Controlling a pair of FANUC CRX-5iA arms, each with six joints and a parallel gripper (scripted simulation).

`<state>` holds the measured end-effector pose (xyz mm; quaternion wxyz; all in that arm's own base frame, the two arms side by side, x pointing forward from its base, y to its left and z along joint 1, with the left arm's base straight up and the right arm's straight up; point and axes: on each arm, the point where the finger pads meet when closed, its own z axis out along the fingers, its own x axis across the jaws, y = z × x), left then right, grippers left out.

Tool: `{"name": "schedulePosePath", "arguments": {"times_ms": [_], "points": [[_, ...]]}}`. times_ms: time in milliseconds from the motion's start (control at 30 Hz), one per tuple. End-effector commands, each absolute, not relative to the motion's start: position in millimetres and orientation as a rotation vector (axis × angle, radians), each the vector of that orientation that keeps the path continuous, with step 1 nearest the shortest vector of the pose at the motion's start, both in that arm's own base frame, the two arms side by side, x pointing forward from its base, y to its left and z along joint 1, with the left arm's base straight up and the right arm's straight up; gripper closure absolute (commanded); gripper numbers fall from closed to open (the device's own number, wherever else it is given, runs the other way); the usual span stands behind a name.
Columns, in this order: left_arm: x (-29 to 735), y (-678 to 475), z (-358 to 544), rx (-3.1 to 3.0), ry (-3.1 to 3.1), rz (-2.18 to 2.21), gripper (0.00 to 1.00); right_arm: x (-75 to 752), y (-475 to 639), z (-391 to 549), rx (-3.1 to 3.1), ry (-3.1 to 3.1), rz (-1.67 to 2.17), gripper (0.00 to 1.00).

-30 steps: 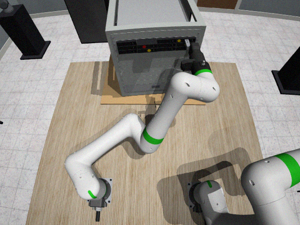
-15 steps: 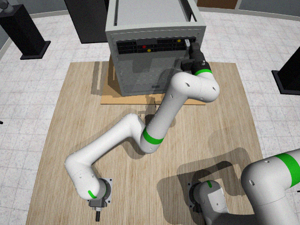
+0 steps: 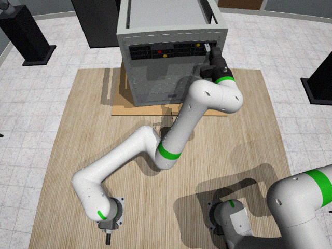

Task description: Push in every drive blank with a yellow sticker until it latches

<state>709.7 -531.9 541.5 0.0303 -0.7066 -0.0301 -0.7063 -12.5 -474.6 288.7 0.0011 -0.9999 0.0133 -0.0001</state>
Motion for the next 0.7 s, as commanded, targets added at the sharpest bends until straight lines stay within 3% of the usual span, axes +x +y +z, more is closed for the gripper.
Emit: {"name": "schedulePosePath", "arguments": {"times_ms": [0, 667], "points": [[709.2, -531.3, 543.5, -2.177, -0.095, -2.180, 1.00, -12.6, -474.8, 289.7, -3.141, 0.042, 0.000, 0.00], [671.3, -534.5, 543.4, -2.177, -0.095, -2.180, 1.00, -12.6, -474.8, 289.7, -3.141, 0.042, 0.000, 0.00]]}}
